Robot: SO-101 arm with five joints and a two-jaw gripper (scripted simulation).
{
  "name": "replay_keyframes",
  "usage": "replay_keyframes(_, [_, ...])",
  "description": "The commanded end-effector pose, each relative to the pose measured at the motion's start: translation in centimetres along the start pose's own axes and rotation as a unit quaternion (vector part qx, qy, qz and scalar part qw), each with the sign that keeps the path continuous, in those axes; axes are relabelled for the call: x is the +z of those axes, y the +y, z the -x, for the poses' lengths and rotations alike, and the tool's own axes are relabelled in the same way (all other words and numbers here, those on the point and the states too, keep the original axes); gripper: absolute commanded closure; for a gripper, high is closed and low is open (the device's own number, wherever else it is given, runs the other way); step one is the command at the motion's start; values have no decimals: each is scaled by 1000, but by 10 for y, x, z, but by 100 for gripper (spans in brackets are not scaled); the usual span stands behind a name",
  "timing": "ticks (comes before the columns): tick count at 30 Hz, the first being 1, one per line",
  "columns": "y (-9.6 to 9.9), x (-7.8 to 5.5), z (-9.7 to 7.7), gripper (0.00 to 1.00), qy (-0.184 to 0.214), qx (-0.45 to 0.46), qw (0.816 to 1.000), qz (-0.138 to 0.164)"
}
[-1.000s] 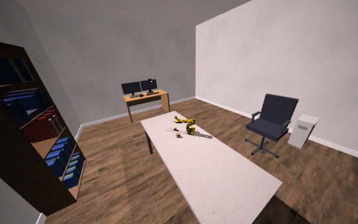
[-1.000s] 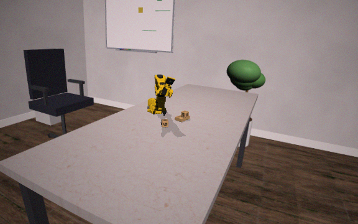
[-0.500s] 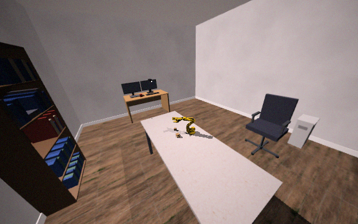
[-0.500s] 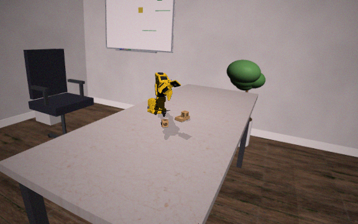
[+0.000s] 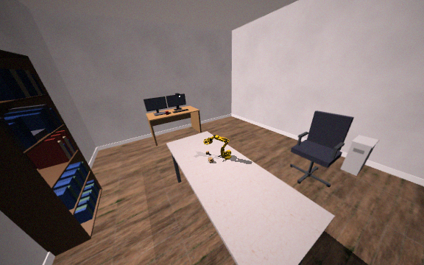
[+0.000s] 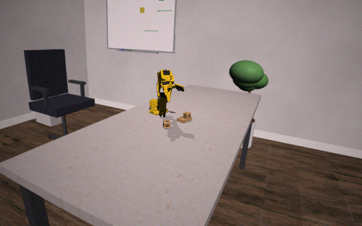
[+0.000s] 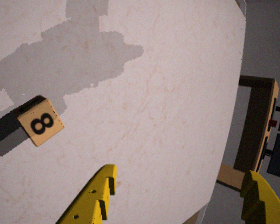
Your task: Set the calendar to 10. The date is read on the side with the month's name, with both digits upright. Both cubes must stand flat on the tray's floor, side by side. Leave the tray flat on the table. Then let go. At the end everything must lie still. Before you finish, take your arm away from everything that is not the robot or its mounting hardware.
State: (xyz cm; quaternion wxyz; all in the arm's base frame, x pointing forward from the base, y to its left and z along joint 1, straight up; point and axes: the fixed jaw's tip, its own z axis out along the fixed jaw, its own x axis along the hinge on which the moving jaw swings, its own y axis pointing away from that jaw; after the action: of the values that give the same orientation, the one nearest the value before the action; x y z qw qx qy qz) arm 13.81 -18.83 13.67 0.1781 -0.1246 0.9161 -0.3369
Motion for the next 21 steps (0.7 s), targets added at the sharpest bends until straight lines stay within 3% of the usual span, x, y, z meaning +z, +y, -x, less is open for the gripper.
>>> replay_keyframes(1, [-7, -11, -1, 65, 14, -61, 997, 37])
replay_keyframes(8, [-1, -18, -5, 65, 24, -135, 986, 94])
replay_keyframes(21, [3, -23, -7, 65, 25, -178, 976, 127])
